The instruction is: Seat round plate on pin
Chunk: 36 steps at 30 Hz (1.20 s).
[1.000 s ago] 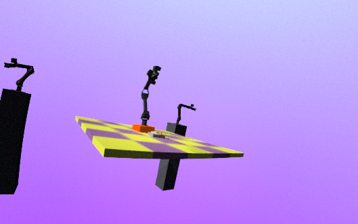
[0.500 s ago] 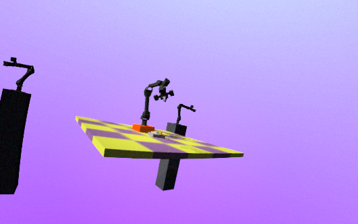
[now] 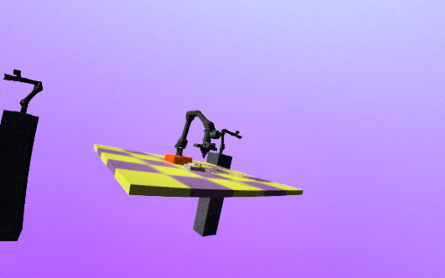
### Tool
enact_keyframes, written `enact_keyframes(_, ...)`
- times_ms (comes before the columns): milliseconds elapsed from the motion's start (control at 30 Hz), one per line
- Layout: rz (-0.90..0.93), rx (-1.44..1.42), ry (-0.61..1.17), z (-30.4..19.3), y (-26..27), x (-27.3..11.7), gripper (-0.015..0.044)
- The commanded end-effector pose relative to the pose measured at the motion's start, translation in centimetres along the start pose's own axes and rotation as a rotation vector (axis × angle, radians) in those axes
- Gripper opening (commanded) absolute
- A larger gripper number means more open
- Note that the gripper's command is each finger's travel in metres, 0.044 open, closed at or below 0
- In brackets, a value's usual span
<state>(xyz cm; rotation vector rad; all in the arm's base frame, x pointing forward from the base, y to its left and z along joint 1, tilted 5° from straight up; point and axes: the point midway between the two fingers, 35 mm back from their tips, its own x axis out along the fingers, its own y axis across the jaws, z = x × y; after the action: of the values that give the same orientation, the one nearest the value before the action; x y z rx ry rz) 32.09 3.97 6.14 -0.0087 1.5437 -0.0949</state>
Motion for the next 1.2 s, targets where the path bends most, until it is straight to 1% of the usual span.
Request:
enact_keyframes(0, 0.0, -0.062, 0.035, -0.8, 0.3, 0.8, 0.0)
enact_keyframes(200, 0.0, -0.062, 0.035, -0.9, 0.4, 1.2, 0.0)
enact_keyframes(467, 0.0, -0.062, 0.035, -1.1, 0.4, 5.5, 0.0)
enact_keyframes(1167, 0.001, -0.062, 0.036, -2.9, 0.9, 5.6, 0.0)
